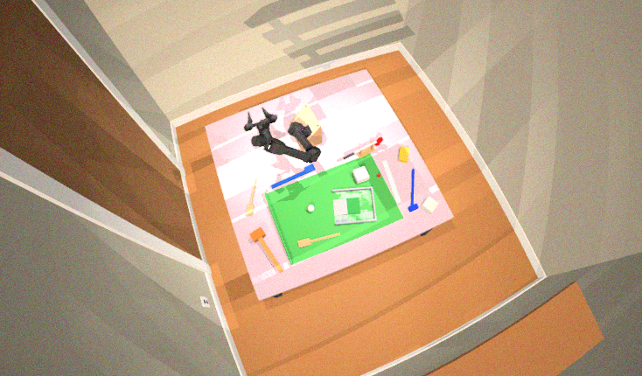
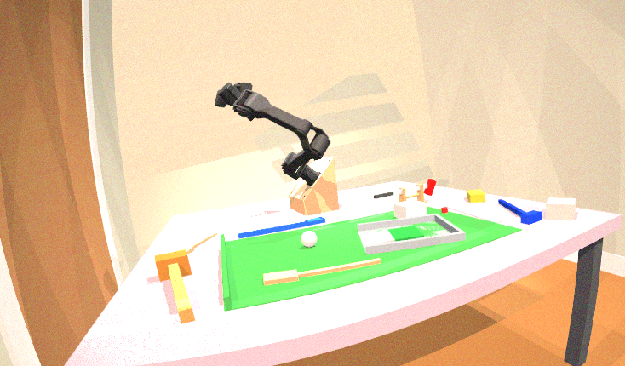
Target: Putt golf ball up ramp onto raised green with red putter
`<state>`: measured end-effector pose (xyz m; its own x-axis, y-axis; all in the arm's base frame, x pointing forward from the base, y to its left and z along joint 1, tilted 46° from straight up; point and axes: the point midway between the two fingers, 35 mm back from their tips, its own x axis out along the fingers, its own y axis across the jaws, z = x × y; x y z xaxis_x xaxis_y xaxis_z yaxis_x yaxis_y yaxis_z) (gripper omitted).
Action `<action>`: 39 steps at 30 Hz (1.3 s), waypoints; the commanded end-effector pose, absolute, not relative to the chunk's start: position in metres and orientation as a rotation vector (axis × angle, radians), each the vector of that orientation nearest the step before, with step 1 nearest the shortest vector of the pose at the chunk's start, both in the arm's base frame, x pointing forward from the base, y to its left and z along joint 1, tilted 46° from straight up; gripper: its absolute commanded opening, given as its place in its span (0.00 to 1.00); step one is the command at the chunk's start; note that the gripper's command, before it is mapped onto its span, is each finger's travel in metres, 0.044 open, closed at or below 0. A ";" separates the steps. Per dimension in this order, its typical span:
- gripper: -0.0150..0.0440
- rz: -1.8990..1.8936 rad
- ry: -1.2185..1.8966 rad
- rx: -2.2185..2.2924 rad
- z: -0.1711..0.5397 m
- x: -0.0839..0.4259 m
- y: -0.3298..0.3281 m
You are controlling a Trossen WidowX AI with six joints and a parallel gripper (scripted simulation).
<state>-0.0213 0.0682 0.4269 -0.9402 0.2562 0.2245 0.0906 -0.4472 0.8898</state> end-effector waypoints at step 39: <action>1.00 4.104 -0.835 -1.263 0.302 0.012 -0.293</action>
